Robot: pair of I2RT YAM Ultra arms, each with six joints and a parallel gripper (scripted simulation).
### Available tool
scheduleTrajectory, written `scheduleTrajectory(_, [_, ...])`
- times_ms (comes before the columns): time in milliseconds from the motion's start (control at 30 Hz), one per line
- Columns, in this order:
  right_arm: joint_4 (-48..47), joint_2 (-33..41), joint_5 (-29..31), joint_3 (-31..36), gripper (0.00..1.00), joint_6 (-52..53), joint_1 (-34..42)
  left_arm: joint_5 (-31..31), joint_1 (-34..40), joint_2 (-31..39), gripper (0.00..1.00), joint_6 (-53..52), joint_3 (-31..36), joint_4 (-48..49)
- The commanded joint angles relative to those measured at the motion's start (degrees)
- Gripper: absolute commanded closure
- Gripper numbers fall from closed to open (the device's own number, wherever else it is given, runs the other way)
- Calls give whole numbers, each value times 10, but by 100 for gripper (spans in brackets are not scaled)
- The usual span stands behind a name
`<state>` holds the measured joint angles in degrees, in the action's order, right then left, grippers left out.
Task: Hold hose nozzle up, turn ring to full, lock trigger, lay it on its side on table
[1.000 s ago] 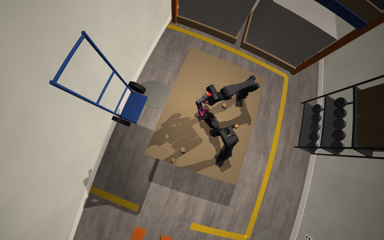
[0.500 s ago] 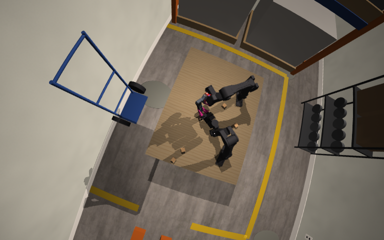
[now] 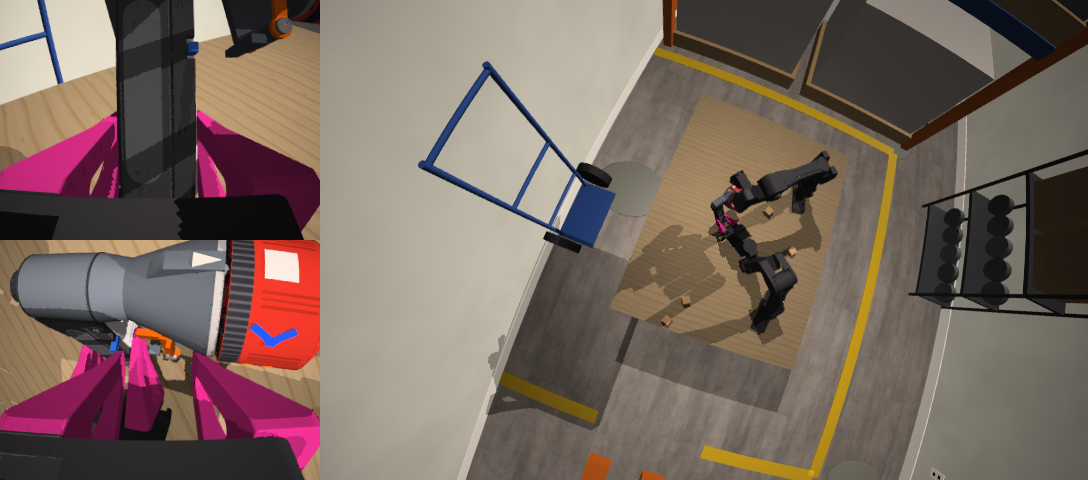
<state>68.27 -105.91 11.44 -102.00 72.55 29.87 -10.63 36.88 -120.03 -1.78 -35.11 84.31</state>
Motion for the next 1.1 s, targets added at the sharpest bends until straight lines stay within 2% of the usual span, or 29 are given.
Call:
scheduleTrajectory(0, [-21, 7, 10, -8, 63, -5, -8, 7, 6, 8, 65, 7, -25, 57])
scheduleTrajectory(200, [-17, 5, 10, -5, 63, -5, -4, 7, 6, 8, 65, 7, -25, 57])
scheduleTrajectory(233, [-16, -12, 9, -27, 63, -6, -8, 7, 6, 8, 65, 7, -25, 57])
scheduleTrajectory(733, [-10, -11, 5, -50, 63, -8, -8, 7, 6, 8, 65, 7, -24, 57])
scheduleTrajectory(1067, [5, -47, -5, -87, 63, -22, -8, 7, 6, 7, 65, 6, -24, 56])
